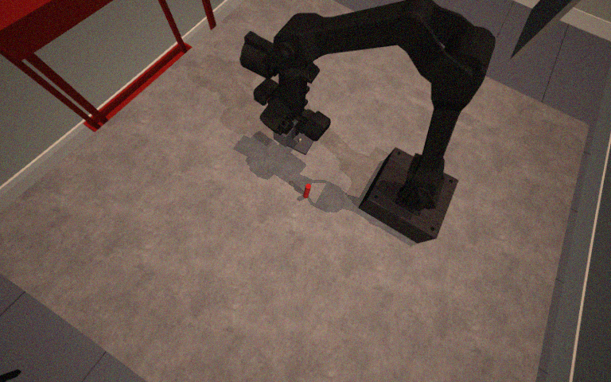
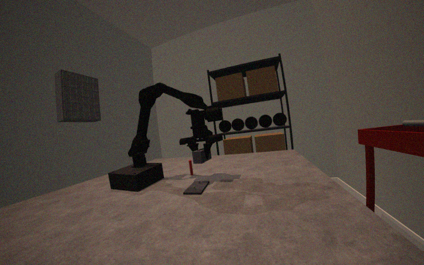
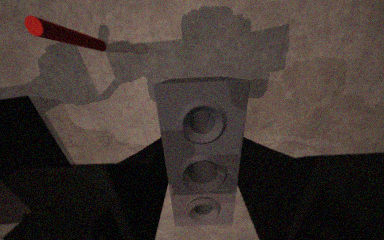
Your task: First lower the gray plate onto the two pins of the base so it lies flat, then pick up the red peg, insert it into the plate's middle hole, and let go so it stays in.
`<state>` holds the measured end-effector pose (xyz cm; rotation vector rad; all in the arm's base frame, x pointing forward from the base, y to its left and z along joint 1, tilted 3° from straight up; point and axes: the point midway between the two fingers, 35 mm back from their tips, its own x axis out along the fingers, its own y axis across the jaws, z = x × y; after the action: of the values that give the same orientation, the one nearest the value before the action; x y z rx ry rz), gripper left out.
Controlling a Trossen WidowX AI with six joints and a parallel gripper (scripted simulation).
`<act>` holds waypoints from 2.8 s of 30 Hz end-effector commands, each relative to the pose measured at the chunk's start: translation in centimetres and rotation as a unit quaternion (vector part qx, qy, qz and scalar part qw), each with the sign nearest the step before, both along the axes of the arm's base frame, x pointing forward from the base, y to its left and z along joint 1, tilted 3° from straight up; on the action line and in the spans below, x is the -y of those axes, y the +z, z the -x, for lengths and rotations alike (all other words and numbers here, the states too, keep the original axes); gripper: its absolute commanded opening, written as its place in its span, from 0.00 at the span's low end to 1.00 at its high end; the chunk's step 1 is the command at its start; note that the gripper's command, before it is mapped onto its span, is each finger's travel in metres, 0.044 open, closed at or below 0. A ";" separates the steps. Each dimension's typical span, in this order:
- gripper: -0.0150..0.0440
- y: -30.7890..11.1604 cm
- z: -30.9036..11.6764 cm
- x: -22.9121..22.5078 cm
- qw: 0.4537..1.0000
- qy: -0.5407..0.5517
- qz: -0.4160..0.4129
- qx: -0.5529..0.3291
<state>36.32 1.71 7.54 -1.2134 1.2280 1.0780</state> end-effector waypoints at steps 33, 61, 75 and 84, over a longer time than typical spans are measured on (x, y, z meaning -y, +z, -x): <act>0.25 -4.1 0.8 6.9 0.996 0.088 0.008 -0.006; 0.25 -6.2 0.6 7.0 0.996 0.088 0.008 -0.007; 0.25 -7.6 0.5 7.1 0.996 0.086 0.010 -0.004; 0.39 -7.6 0.5 7.1 0.996 0.086 0.010 -0.004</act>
<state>35.79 -5.37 -0.18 -1.3485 1.1606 1.2016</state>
